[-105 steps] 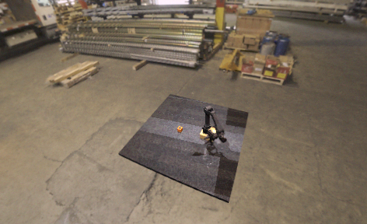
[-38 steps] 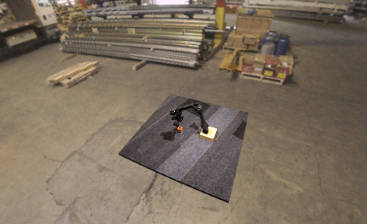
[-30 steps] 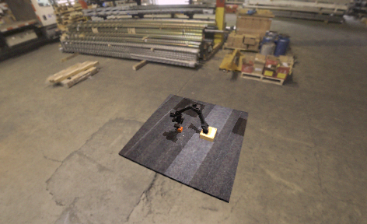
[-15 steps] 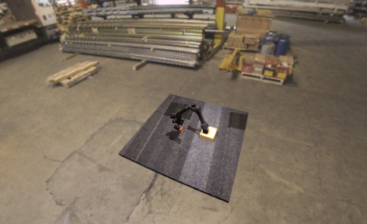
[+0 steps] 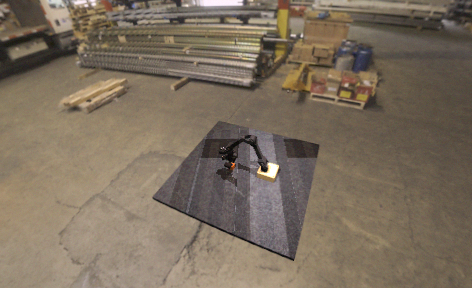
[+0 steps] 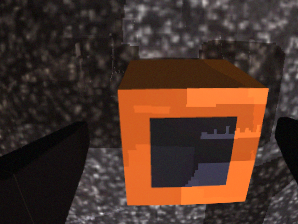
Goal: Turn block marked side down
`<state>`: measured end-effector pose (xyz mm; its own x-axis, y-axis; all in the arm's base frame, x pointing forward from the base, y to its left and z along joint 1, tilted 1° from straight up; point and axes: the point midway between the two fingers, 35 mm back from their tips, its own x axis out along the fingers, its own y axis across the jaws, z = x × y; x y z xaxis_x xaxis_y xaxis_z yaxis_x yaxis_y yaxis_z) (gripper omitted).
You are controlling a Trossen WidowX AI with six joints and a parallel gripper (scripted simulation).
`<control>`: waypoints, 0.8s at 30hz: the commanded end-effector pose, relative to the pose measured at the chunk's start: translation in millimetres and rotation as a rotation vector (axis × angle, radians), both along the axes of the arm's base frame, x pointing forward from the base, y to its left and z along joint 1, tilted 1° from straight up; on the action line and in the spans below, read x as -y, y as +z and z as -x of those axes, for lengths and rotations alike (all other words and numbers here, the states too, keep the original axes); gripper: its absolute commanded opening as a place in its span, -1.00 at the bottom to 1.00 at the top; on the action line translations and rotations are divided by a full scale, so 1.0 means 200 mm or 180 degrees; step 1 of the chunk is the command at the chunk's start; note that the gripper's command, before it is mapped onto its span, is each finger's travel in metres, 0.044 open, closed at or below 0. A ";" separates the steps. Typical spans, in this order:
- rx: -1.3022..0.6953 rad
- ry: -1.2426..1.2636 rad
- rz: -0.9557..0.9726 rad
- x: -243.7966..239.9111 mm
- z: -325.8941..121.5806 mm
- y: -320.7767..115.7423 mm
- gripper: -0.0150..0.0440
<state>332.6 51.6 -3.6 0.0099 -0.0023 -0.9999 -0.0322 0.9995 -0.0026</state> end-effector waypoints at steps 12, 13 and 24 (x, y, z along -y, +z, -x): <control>-0.0003 -0.0014 -0.0012 0.00 0.00 -0.01 0.15; -0.0003 -0.0014 -0.0012 0.00 0.00 -0.01 0.13; -0.0003 -0.0014 -0.0012 0.00 0.00 -0.01 -0.12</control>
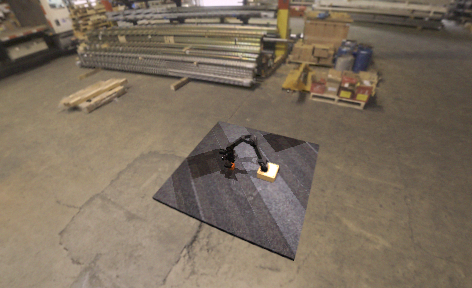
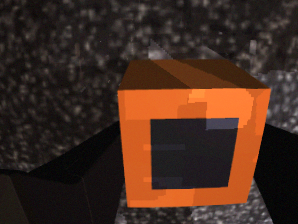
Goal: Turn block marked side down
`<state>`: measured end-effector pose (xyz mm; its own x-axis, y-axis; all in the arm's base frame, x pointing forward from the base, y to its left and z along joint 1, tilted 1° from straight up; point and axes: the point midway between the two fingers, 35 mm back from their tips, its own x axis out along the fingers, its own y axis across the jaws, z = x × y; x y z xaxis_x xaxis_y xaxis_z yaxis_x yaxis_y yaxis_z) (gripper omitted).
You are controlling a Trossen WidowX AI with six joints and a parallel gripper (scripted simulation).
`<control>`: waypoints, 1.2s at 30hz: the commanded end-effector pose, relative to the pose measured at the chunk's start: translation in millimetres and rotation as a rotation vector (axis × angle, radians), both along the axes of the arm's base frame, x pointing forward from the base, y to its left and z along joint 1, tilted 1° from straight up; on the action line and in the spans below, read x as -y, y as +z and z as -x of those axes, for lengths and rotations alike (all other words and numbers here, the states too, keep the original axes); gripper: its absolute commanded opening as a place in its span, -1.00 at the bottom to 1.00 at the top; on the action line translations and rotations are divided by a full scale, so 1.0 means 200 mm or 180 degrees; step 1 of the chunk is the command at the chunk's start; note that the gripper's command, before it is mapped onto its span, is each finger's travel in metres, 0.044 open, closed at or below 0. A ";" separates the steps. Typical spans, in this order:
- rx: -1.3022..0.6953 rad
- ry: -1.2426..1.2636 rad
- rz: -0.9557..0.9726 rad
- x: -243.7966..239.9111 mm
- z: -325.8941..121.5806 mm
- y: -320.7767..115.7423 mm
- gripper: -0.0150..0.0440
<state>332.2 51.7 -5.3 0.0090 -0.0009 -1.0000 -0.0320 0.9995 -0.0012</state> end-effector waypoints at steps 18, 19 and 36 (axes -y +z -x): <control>0.0326 0.0003 -0.0016 0.00 0.00 0.13 -0.49; 0.0377 0.0005 -0.0017 0.00 0.00 0.12 -0.49; 0.1262 0.0001 -0.0037 0.00 0.01 0.11 -0.49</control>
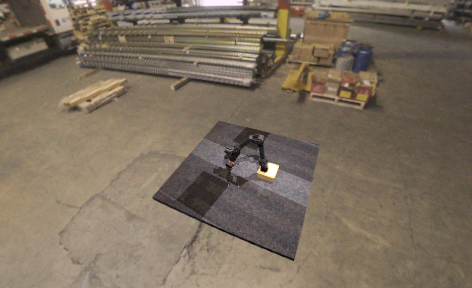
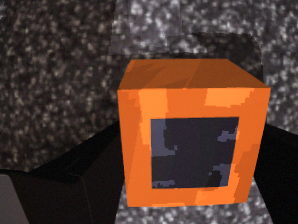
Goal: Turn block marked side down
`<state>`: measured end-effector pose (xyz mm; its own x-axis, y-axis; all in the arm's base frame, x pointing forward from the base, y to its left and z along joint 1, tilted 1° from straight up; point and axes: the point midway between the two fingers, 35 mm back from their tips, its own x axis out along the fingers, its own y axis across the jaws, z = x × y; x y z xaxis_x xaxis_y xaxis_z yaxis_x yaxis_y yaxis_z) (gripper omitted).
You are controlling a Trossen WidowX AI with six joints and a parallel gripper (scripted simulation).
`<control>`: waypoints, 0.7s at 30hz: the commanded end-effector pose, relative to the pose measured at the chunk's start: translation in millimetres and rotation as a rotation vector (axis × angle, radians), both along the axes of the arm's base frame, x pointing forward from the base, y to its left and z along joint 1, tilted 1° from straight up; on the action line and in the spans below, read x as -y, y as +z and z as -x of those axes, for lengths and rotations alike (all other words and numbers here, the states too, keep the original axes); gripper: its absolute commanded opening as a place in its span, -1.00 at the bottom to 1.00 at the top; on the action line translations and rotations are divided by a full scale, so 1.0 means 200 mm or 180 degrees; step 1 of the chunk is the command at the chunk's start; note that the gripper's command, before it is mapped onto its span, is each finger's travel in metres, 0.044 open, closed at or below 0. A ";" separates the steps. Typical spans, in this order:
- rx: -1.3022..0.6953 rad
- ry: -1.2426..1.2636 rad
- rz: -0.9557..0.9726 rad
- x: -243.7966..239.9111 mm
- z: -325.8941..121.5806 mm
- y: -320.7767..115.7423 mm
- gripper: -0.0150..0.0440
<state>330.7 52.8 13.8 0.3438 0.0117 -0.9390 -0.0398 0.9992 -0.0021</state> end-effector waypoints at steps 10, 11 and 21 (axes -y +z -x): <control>0.0561 -0.0038 -0.0030 0.00 0.02 0.02 -0.49; 0.0561 -0.0038 -0.0030 0.00 0.02 0.02 -0.49; 0.0890 -0.0023 -0.0033 -0.01 -0.03 -0.07 -0.49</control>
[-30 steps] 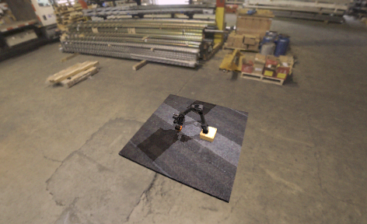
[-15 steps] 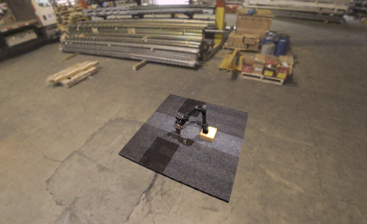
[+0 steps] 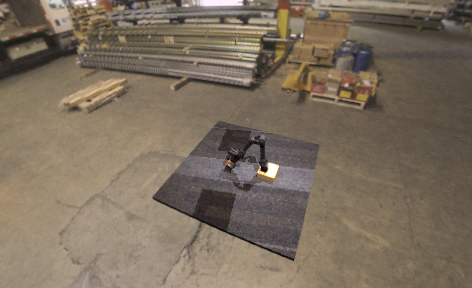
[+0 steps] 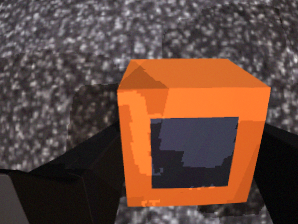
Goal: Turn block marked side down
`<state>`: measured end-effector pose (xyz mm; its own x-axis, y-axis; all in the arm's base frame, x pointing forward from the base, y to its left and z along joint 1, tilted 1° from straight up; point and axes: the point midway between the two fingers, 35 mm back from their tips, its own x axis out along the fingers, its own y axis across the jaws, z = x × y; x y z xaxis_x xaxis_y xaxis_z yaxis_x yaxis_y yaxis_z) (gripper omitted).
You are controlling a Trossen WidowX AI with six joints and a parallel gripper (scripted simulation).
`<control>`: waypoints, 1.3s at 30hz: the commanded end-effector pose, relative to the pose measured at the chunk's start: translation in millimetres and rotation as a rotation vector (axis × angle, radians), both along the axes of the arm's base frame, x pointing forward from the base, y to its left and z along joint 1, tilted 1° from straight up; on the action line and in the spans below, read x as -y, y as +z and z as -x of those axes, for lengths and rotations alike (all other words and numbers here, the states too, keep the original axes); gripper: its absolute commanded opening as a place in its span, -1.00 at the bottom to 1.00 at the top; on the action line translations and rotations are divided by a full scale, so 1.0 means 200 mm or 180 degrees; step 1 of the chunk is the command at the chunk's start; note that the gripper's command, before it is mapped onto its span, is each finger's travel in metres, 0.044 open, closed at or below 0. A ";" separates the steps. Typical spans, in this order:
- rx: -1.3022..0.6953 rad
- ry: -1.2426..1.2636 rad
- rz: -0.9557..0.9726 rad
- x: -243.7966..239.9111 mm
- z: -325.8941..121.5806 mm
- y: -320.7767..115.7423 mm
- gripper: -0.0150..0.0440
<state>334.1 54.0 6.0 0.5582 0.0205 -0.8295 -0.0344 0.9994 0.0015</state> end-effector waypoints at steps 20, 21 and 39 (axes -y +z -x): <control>0.0991 -0.0005 -0.0017 0.00 -0.01 -0.13 -0.49; 0.1034 -0.0006 -0.0019 0.00 -0.01 -0.13 -0.49; 0.1514 -0.0023 -0.0046 0.01 0.05 -0.08 -0.49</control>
<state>323.9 52.3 -13.0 0.8689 0.0284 -0.4941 -0.0284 0.9996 0.0075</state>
